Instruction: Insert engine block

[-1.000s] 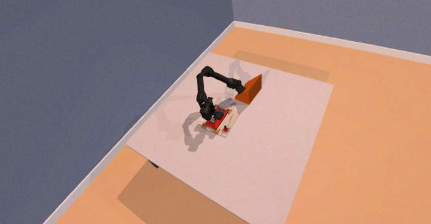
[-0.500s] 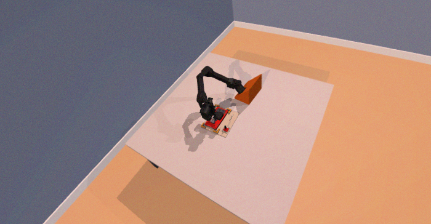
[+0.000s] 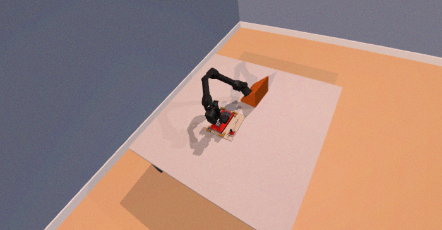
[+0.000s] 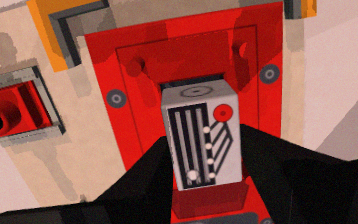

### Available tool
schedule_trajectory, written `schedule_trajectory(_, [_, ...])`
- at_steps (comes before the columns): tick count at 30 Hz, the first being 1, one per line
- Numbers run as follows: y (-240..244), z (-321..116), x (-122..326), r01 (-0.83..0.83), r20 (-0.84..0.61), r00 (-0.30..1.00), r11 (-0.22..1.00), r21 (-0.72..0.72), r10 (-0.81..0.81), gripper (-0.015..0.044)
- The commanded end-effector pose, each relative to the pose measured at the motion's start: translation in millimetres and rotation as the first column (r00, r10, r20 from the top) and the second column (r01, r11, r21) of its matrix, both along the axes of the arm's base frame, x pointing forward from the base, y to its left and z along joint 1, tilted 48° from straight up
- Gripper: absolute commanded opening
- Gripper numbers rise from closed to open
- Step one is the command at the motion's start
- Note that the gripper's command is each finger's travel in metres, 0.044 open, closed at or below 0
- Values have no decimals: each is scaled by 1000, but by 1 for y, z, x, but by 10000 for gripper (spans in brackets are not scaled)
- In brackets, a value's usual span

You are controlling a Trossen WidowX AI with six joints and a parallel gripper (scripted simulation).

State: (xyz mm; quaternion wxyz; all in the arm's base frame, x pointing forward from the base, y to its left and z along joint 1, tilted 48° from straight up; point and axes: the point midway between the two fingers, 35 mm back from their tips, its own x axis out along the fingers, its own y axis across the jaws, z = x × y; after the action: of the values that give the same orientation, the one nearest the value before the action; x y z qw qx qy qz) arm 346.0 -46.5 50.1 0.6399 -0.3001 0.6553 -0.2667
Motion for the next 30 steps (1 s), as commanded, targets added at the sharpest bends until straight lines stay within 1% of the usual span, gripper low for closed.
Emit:
schedule_trajectory(1, [-1, -1, -1, -4, -5, 1000, 1000, -5, 4, 158])
schedule_trajectory(30, [-6, -5, 0, -3, -4, 1000, 1000, -6, 3, 158])
